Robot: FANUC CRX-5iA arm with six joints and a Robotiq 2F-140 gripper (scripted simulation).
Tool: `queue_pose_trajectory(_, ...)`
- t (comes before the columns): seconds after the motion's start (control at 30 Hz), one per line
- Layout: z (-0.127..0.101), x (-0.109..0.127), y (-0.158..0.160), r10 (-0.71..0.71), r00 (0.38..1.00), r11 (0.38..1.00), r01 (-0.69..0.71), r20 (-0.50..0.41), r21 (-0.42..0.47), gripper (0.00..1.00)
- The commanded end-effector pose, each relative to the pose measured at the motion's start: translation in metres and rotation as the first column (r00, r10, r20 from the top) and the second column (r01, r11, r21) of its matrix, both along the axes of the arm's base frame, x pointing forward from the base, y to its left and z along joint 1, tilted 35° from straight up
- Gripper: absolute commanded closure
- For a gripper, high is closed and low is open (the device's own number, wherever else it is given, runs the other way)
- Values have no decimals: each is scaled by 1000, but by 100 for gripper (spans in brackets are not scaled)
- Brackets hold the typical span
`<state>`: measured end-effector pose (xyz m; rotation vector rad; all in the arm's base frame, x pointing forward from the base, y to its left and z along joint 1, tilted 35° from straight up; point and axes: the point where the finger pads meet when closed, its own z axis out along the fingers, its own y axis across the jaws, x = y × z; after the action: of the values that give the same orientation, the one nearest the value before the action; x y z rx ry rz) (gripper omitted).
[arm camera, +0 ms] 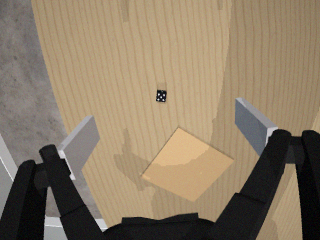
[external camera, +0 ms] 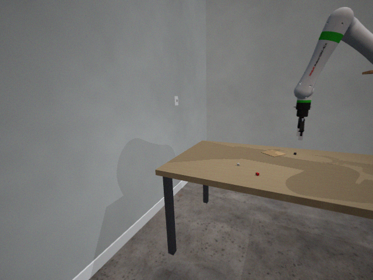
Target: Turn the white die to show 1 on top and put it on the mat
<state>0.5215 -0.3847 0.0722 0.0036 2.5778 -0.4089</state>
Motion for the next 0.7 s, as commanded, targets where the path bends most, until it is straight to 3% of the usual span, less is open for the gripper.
queue_pose_trajectory(0.0, -2, 2, -1, 0, 1000, 1000, 0, 0, 0, 0)
queue_pose_trajectory(0.4, -66, 41, -24, 0, 1000, 1000, 0, 0, 0, 0)
queue_pose_trajectory(0.67, -75, 46, -27, 0, 1000, 1000, 0, 0, 0, 0)
